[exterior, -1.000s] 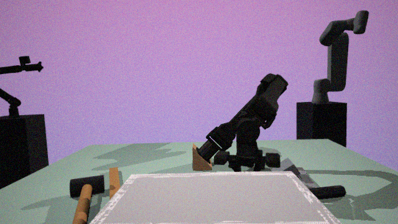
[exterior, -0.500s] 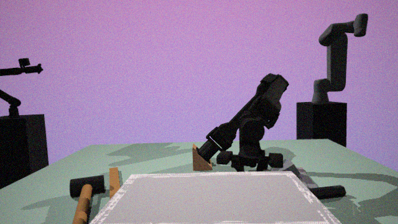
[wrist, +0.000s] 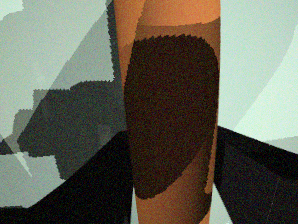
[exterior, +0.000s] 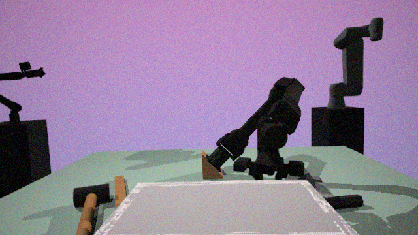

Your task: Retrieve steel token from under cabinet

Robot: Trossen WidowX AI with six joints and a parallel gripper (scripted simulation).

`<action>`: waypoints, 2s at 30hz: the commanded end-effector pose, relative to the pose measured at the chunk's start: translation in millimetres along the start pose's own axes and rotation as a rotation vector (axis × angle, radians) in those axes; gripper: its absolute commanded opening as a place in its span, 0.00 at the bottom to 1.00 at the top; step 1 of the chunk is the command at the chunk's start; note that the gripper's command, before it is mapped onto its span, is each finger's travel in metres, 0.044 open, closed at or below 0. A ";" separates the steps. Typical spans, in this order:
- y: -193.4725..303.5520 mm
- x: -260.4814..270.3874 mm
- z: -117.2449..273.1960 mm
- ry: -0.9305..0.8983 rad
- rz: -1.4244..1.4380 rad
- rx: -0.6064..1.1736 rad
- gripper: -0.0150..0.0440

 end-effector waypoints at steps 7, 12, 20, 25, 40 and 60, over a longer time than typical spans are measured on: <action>3.2 15.6 2.4 -0.004 -0.013 -0.003 0.25; 4.1 22.3 2.8 -0.005 -0.020 -0.002 0.25; 5.0 28.0 2.9 -0.006 -0.022 -0.002 0.25; 6.3 34.6 3.0 -0.006 -0.022 -0.002 0.25; 8.6 44.9 3.2 -0.007 -0.022 -0.002 0.25; 6.9 39.8 1.1 -0.006 -0.033 -0.002 0.71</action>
Point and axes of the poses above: the point midway between the two fingers, 35 mm back from their tips, its own z axis back along the fingers, its own x axis across the jaws, y = z × x, the point moved 5 cm from there along z, back along the fingers, and after that the axes turned 8 degrees about z, right-handed, at the moved point
